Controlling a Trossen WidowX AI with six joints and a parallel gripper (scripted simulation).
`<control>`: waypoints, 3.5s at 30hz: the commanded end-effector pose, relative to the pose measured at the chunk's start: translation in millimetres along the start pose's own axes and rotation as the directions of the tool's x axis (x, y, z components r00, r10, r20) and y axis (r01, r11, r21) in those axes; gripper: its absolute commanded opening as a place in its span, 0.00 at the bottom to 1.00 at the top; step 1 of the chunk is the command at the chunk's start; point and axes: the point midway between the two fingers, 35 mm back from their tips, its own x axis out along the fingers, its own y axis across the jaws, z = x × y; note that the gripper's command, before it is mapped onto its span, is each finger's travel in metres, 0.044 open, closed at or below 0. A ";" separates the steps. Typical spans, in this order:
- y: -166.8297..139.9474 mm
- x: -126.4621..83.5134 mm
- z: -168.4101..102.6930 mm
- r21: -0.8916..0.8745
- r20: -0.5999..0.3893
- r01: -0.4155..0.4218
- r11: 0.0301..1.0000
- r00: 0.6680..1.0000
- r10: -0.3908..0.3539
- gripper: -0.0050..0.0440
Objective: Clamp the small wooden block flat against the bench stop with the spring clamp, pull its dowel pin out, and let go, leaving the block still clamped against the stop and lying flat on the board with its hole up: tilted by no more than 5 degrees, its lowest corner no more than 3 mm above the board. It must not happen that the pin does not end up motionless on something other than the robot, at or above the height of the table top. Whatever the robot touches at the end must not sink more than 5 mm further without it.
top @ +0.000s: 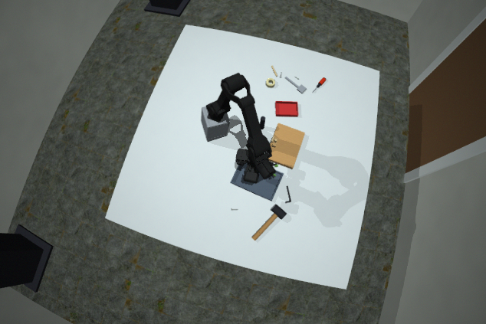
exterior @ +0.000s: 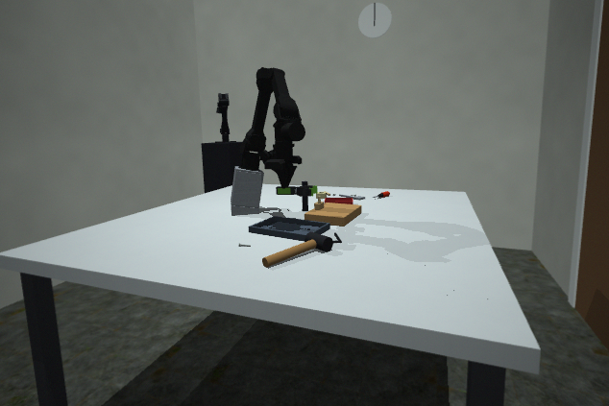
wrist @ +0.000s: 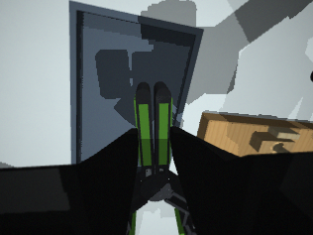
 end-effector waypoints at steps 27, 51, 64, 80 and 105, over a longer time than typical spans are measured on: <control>-2.7 0.1 -6.9 -0.204 0.003 -0.003 0.979 1.000 0.003 0.10; -5.3 0.4 -12.5 -0.368 0.004 -0.004 0.930 1.000 0.006 0.10; -6.6 0.5 -15.3 -0.446 0.005 -0.005 0.895 1.000 0.007 0.10; -8.4 0.7 -18.8 -0.541 0.005 -0.005 0.841 1.000 0.009 0.10; -11.1 0.9 -24.2 -0.671 0.006 -0.005 0.742 1.000 0.012 0.10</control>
